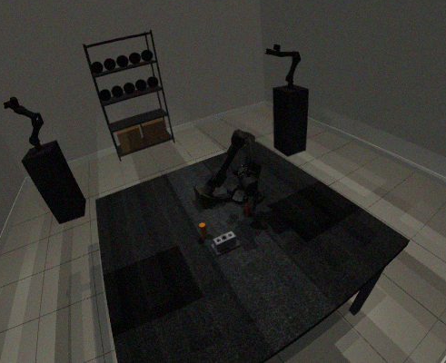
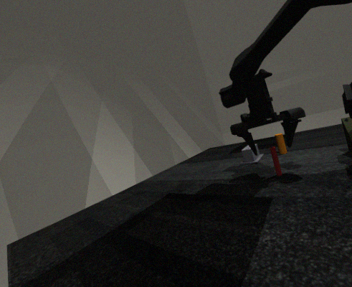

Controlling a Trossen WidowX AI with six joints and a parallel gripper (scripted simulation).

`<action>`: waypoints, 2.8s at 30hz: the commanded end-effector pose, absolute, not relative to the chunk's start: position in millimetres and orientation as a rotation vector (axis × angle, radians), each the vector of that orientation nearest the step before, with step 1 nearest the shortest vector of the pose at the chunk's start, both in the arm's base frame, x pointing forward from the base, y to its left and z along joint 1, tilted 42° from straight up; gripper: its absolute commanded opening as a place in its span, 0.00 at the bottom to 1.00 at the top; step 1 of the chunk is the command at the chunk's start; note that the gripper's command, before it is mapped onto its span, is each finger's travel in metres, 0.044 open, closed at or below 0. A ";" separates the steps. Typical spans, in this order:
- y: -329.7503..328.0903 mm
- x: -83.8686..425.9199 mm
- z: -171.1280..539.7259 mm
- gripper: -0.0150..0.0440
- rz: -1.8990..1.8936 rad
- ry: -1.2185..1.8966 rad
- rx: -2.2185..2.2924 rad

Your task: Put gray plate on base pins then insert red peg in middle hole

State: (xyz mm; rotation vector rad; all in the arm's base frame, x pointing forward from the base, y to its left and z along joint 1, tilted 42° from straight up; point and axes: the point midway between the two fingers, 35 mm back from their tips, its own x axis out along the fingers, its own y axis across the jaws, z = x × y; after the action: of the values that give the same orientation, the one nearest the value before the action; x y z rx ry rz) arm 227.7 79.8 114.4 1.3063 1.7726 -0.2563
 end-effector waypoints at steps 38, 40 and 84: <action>99.6 224.7 93.7 0.26 -0.253 1.775 1.317; 99.6 224.7 93.7 0.25 -0.253 1.775 1.317; 29.0 267.9 132.5 0.25 -0.266 1.772 1.312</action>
State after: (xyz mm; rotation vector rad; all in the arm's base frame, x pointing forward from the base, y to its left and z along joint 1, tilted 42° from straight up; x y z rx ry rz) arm 261.1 34.8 134.4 1.3194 1.7831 -0.2677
